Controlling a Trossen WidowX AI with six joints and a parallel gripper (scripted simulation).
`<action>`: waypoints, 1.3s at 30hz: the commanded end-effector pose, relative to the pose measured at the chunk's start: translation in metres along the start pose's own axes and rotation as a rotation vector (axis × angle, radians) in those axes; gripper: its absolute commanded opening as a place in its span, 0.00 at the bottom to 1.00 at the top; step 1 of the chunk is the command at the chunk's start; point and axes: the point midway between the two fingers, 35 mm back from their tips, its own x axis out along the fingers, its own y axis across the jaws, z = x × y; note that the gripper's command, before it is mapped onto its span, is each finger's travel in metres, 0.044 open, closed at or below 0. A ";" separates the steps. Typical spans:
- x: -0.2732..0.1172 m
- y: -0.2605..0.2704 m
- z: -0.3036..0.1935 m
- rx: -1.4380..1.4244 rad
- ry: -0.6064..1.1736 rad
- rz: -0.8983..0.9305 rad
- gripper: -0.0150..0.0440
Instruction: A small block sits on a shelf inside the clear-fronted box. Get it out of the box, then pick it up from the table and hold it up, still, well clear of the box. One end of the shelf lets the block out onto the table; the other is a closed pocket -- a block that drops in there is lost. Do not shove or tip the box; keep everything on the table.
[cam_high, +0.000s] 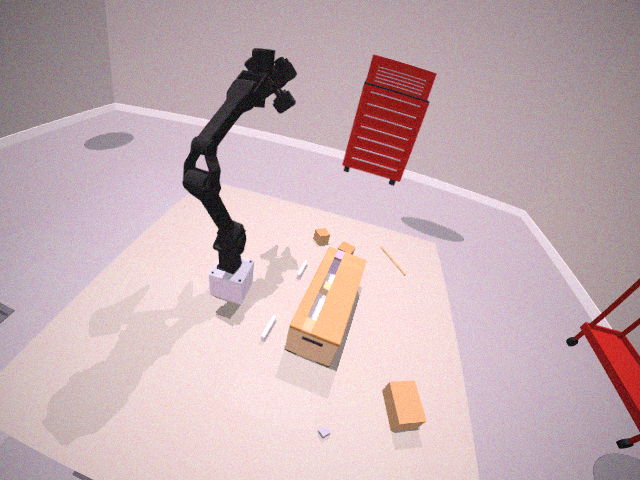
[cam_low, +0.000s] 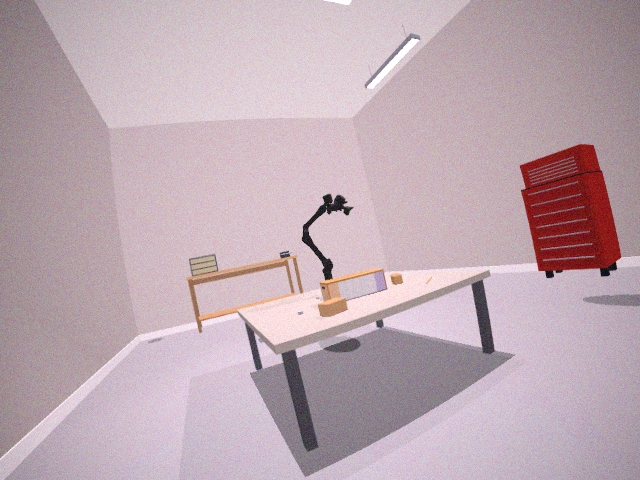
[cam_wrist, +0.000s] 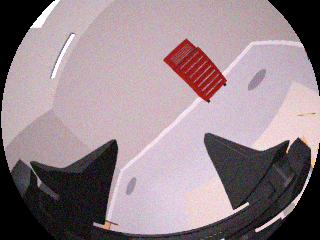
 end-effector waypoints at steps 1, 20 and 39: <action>0.022 -0.057 0.006 -0.075 -0.006 -0.179 0.93; -0.008 -0.324 -0.004 -0.451 0.435 -0.953 0.93; -0.221 -0.497 -0.101 -0.346 1.683 -0.945 0.93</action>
